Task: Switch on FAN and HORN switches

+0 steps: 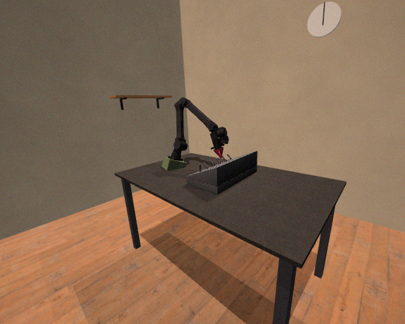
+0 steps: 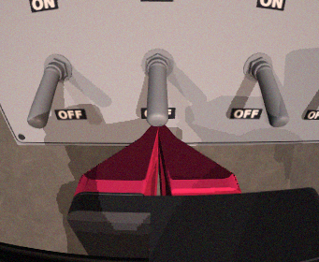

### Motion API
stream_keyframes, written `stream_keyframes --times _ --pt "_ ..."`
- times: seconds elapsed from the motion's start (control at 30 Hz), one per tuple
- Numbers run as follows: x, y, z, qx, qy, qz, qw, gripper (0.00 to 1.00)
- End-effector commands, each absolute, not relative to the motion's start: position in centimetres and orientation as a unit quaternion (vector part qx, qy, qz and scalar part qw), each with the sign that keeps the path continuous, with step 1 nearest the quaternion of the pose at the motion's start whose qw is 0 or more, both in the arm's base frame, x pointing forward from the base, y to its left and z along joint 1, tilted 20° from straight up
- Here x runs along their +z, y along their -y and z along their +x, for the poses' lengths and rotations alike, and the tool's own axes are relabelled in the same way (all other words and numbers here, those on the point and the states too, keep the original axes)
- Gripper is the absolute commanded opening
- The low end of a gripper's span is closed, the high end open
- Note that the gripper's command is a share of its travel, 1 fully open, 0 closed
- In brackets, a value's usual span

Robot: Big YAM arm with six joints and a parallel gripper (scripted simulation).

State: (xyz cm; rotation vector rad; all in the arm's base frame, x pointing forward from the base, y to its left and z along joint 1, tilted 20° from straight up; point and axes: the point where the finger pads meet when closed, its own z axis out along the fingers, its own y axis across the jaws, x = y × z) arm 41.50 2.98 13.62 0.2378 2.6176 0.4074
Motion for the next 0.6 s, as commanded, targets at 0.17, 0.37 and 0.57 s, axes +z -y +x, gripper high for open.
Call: stream_keyframes --times 0.17,0.37,0.57 --pt "17.82 -1.39 46.43 0.141 -0.94 0.089 0.297 0.0" --pt "17.93 -1.33 46.61 0.141 -0.94 0.09 0.297 0.0" --pt "18.1 -1.23 46.92 0.141 -0.94 0.089 0.297 0.0"
